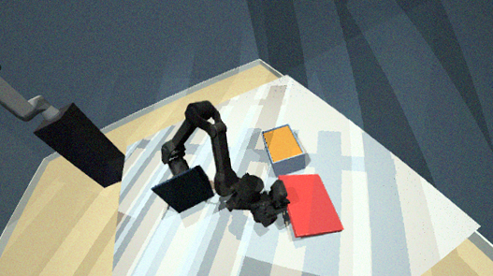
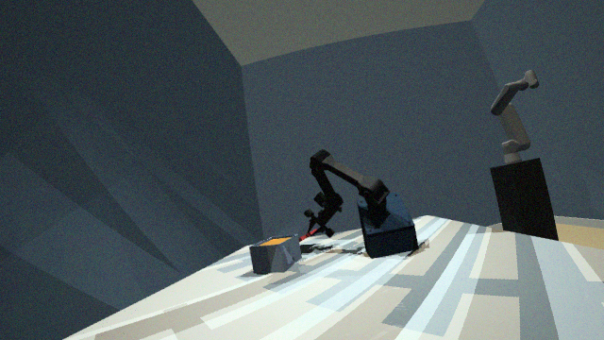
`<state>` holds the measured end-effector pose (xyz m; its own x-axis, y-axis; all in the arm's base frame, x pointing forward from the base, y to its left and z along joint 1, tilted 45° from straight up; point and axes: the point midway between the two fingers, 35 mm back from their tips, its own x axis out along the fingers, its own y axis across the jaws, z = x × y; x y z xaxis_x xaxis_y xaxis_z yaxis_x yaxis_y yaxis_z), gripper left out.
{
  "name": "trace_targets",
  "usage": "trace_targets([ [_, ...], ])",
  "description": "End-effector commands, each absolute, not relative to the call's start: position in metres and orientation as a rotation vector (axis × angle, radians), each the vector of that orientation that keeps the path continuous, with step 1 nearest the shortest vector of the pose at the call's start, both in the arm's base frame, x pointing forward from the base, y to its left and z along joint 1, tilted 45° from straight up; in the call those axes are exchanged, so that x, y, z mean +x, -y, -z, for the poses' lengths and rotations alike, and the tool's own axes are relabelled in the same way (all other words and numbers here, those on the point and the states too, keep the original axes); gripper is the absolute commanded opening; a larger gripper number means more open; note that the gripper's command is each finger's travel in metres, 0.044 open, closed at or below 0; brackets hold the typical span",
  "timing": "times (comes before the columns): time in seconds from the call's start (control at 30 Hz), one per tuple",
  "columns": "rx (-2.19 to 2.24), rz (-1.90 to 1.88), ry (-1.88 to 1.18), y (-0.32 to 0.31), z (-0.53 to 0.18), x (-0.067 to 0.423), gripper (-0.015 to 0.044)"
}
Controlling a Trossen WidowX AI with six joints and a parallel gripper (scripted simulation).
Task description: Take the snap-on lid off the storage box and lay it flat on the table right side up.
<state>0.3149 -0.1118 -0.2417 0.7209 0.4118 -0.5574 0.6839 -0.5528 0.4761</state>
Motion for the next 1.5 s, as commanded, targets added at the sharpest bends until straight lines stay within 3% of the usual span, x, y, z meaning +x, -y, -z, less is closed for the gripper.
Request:
trace_targets([
  [0.0,2.223,0.514,-0.848,0.103,0.248,0.313,0.0000],
  [0.3,2.223,0.513,-0.848,0.098,0.253,0.313,0.0000],
  [0.63,2.223,0.513,-0.848,0.106,0.247,0.315,0.0263],
  [0.7,2.223,0.513,-0.848,0.106,0.247,0.315,0.0275],
  [0.9,2.222,0.514,-0.848,0.106,0.245,0.305,0.0433],
  [1.47,2.221,0.518,-0.848,0.106,0.241,0.270,0.0440],
])
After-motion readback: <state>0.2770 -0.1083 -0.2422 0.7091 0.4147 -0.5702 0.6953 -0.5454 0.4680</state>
